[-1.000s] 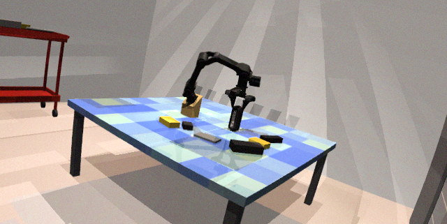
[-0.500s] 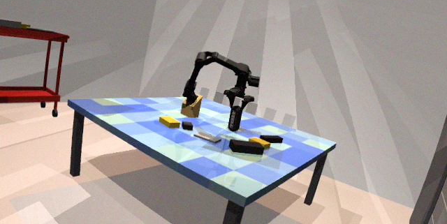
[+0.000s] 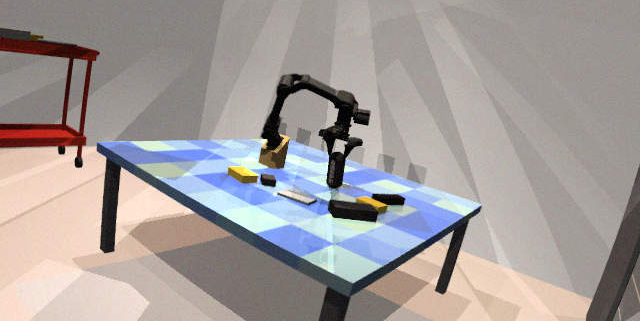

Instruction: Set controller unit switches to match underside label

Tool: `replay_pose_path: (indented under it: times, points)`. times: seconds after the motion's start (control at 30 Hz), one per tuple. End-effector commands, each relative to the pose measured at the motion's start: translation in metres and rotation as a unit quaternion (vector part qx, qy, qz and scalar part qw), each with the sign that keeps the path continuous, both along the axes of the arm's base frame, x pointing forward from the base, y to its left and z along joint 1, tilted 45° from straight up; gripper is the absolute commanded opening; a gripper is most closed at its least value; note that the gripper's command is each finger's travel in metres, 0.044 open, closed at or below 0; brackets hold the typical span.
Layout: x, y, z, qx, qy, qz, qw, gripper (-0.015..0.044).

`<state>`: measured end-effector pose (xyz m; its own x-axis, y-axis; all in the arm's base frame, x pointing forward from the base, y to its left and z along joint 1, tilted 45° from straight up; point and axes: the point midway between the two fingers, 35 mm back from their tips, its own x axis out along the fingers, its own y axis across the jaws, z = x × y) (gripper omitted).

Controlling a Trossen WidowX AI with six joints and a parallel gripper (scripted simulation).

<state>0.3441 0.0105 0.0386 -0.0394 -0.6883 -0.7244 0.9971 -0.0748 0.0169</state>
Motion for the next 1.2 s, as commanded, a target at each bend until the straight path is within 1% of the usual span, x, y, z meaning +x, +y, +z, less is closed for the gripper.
replay_pose_path:
  times: [0.0,1.17]
  points:
    - [-0.003,-0.011,-0.002,-0.006,0.006,-0.004,1.000,0.0338]
    - [-0.005,-0.036,0.010,-0.007,0.006,-0.004,1.000,0.0338]
